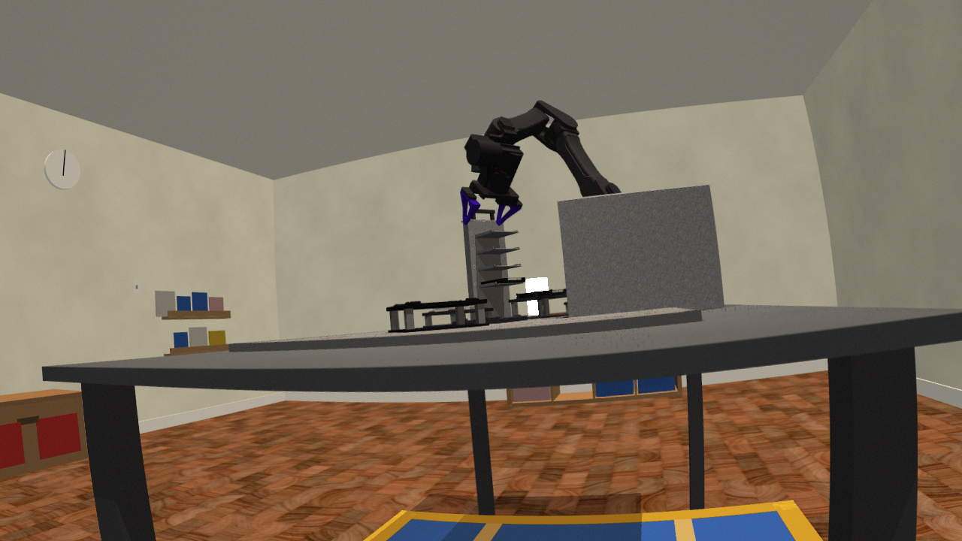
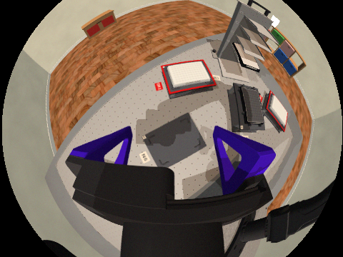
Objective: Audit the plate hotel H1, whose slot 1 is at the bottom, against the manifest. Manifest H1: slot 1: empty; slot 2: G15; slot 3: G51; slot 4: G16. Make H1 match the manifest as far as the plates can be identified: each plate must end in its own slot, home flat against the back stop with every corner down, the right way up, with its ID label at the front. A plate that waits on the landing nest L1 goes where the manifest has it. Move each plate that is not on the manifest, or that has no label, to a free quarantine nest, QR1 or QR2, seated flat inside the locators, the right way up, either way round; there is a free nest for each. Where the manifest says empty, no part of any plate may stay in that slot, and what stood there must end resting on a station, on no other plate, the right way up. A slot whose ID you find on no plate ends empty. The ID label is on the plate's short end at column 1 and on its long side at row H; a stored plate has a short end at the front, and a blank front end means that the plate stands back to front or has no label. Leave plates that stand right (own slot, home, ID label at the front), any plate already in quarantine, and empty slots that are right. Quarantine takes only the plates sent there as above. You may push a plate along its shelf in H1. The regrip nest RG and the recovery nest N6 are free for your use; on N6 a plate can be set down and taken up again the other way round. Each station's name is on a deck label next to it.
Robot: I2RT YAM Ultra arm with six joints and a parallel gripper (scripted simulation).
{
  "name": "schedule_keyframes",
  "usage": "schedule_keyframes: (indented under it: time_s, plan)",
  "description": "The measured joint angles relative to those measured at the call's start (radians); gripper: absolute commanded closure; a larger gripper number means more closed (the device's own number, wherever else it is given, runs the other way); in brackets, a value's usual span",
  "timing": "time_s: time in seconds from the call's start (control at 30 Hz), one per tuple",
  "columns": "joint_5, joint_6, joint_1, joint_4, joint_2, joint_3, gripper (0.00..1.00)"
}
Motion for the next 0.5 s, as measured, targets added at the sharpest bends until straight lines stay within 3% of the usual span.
schedule_keyframes:
  time_s: [0.23,0.5]
  plan:
    - [-0.021,0.145,0.035,-0.104,0.089,0.057,0.0]
    - [-0.019,0.126,0.007,-0.025,0.094,-0.007,0.0]
